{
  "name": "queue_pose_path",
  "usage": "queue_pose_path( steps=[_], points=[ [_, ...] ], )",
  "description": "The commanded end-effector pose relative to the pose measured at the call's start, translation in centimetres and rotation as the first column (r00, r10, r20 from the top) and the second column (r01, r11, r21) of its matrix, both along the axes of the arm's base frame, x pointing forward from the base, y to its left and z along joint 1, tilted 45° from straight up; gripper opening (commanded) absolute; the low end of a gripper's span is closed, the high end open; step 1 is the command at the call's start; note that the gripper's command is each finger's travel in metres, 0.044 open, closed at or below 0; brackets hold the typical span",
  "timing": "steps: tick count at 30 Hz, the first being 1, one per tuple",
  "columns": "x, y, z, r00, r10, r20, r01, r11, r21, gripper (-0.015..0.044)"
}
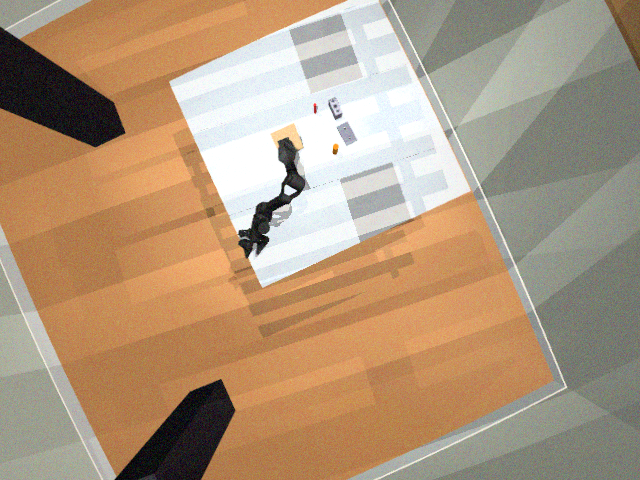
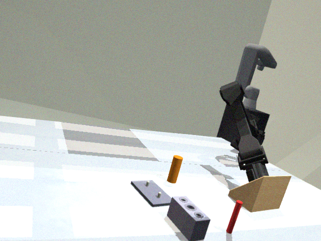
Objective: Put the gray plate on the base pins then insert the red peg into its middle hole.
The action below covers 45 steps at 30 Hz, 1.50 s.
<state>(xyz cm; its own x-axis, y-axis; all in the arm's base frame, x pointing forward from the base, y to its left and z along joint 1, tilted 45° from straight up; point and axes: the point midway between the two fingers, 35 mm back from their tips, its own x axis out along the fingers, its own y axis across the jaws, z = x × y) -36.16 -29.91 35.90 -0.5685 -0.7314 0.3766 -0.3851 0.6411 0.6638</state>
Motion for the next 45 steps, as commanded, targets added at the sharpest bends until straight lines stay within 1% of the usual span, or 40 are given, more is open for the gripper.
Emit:
queue_pose_path(
  steps=[1,12,22,28,34,40,45],
  points=[
    [2.5,-1.9,1.5,0.996,0.008,-0.091,-0.002,0.998,0.062,0.044],
    [10.8,-6.3,4.9,0.933,0.077,-0.351,0.008,0.972,0.235,0.044],
    [20.2,-8.9,7.2,0.789,0.205,-0.579,0.015,0.936,0.351,0.044],
    [26.8,-9.8,8.1,0.656,0.294,-0.696,0.009,0.918,0.396,0.044],
    [34.6,-10.1,8.3,0.487,0.383,-0.785,-0.026,0.905,0.425,0.044],
    [42.4,-9.6,7.9,0.302,0.45,-0.84,-0.07,0.89,0.452,0.044],
    [48.3,-9.3,7.1,0.162,0.504,-0.849,-0.092,0.864,0.495,0.044]
  ],
)
